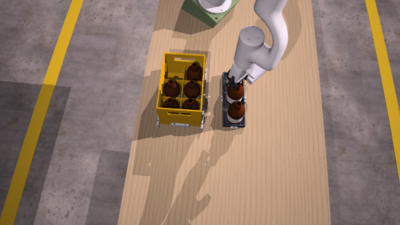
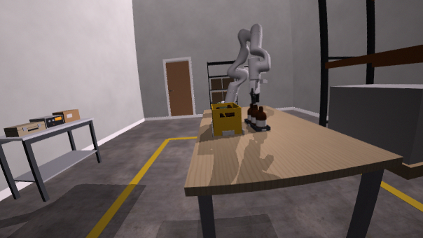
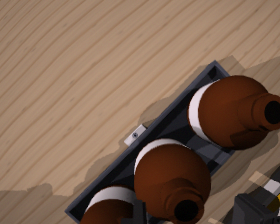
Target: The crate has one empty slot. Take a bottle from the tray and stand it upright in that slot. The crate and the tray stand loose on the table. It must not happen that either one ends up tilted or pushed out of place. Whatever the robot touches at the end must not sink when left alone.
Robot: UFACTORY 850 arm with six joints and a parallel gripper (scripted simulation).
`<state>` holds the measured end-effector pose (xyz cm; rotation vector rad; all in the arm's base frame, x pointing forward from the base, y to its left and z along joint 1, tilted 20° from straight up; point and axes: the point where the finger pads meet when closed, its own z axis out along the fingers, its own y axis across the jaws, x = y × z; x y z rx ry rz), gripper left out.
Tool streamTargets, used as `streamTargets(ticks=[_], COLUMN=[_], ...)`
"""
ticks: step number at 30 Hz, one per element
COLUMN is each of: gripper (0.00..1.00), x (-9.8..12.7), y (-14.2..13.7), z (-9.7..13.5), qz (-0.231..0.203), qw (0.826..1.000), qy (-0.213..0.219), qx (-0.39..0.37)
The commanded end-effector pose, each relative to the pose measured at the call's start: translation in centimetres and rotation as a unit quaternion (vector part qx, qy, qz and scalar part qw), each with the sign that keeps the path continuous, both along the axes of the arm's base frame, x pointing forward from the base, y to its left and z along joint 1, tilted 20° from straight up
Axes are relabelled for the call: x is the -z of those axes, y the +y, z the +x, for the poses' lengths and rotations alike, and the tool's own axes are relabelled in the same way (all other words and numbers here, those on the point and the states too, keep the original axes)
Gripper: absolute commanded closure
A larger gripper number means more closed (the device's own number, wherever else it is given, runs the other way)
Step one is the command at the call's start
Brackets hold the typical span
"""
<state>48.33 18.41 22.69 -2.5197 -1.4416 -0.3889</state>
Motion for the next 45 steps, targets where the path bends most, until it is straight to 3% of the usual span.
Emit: streamTargets(ticks=[1,45], gripper=[0.35,0.35], x=[0.3,3.4], y=[0.1,1.1], z=[0.1,0.5], qz=[0.0,0.0], qw=[1.0,1.0], qy=[-0.001,-0.001], qx=[0.0,0.0])
